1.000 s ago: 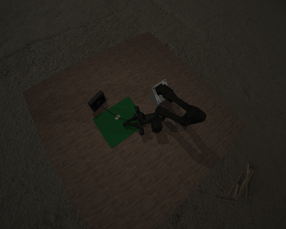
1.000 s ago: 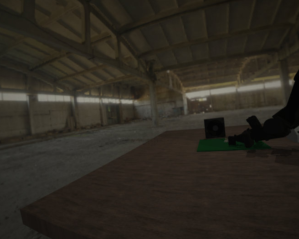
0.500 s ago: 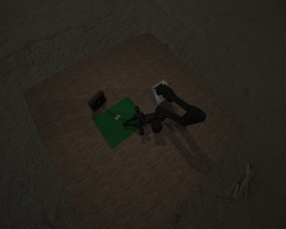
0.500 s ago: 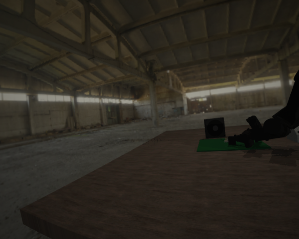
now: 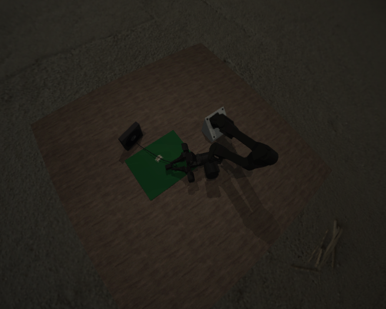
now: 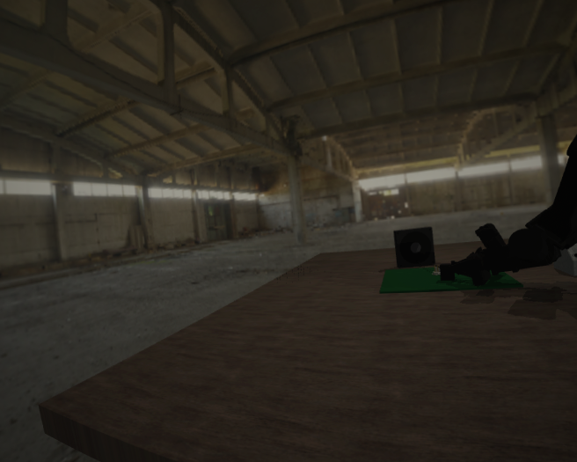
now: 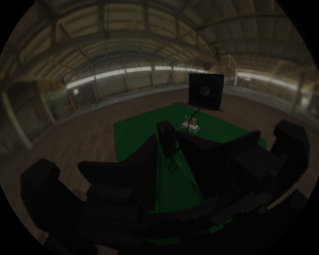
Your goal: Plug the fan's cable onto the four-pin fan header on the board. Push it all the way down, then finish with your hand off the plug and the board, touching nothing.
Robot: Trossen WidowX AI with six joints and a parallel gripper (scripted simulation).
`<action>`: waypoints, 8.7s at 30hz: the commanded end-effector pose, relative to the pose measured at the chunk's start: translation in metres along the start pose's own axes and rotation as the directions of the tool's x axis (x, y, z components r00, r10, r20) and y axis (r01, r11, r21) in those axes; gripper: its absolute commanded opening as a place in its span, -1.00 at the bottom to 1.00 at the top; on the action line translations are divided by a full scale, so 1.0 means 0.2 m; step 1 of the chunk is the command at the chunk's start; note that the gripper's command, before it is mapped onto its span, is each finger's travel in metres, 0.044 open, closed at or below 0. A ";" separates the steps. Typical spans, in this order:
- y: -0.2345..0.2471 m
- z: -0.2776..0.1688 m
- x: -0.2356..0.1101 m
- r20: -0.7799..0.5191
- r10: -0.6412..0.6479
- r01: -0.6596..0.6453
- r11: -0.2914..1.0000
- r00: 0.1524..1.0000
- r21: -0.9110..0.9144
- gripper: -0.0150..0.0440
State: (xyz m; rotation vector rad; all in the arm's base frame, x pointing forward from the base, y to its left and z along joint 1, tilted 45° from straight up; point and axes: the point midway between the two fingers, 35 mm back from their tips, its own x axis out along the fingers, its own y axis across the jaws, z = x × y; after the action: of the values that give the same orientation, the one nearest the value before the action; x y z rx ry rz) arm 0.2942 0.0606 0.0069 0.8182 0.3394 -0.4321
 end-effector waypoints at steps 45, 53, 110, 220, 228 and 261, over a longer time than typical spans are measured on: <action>0.05 0.14 -0.36 -0.006 -0.007 0.007 1.000 1.000 0.004 -0.02; 0.01 0.19 -0.47 -0.002 -0.002 0.002 1.000 1.000 0.002 -0.02; -0.16 0.20 -0.38 -0.600 -0.526 0.141 0.810 0.603 -0.569 1.00; -0.03 0.16 0.25 -0.979 0.016 -0.192 0.981 0.205 -0.025 1.00; -0.03 0.10 0.26 -0.979 0.017 -0.193 0.981 0.204 -0.023 1.00; -0.03 0.11 0.27 -0.978 0.015 -0.198 0.980 0.209 -0.028 -0.16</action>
State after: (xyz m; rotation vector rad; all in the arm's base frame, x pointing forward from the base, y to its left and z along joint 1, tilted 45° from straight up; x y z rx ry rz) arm 0.3402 0.0280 -0.0065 0.8738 1.5276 0.3613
